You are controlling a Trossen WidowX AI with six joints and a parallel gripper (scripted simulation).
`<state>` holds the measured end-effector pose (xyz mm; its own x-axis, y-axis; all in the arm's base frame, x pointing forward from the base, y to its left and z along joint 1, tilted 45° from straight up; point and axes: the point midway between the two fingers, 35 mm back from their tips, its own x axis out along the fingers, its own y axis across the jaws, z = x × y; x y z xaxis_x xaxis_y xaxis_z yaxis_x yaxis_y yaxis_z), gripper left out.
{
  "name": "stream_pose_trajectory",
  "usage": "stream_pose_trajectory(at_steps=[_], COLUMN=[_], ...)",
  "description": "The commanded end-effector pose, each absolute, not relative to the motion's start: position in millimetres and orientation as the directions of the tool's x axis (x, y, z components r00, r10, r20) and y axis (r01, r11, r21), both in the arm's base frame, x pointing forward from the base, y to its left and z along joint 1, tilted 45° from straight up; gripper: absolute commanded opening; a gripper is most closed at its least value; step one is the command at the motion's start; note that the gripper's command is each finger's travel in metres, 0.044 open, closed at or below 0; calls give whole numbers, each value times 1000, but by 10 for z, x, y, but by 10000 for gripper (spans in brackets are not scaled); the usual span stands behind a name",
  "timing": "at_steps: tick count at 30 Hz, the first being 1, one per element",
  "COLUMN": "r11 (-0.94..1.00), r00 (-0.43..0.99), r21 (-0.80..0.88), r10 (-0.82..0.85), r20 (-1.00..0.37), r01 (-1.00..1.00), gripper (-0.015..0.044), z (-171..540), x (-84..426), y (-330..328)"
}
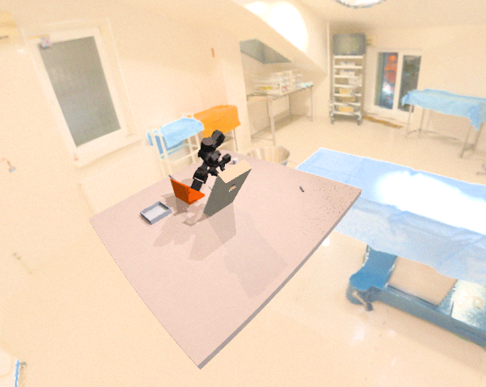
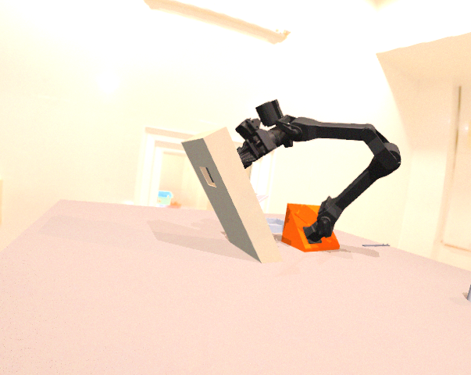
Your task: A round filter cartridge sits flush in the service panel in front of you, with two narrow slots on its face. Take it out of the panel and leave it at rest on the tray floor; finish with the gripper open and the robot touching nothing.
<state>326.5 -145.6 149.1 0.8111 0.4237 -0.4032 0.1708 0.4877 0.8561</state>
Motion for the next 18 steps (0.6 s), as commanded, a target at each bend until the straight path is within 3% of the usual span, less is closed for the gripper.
stream_pose_trajectory(at_steps=[1, 18], r11=[499, 520], r00=[810, 817], r21=[848, 841], r10=[415, 414], r20=[-414, -400], r01=[177, 148], gripper=[0, 0], z=[1526, 1677], x=[3101, 2713], y=[-1564, -1657])
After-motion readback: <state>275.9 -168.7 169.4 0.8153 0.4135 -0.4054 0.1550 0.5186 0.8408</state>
